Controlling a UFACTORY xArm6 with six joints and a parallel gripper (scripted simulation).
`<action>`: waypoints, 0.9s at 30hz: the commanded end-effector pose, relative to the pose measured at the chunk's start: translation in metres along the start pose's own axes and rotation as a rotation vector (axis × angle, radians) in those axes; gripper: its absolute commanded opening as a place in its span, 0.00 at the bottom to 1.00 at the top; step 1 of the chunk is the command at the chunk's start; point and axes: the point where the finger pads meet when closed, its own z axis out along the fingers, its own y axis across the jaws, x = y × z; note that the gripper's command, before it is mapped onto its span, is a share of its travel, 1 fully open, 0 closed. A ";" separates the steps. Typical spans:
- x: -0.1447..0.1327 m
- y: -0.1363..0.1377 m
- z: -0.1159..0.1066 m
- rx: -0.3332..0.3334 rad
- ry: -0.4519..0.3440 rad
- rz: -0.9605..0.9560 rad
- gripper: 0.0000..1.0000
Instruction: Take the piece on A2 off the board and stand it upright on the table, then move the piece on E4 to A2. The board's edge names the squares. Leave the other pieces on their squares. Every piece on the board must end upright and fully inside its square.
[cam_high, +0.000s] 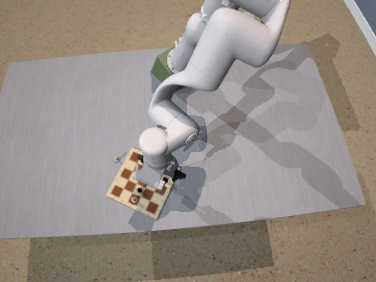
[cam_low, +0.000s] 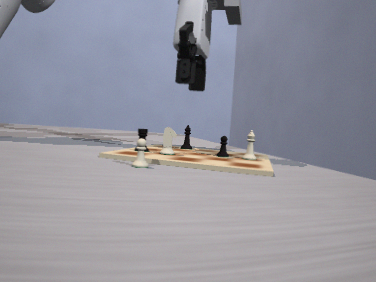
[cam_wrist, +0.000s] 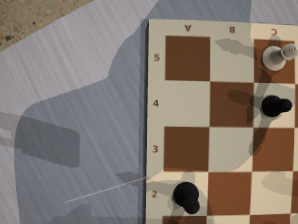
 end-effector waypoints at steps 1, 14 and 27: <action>0.001 0.000 -0.003 0.000 0.004 -0.001 1.00; 0.001 0.000 -0.038 0.000 0.004 -0.001 1.00; 0.001 0.000 -0.071 0.000 0.004 -0.001 1.00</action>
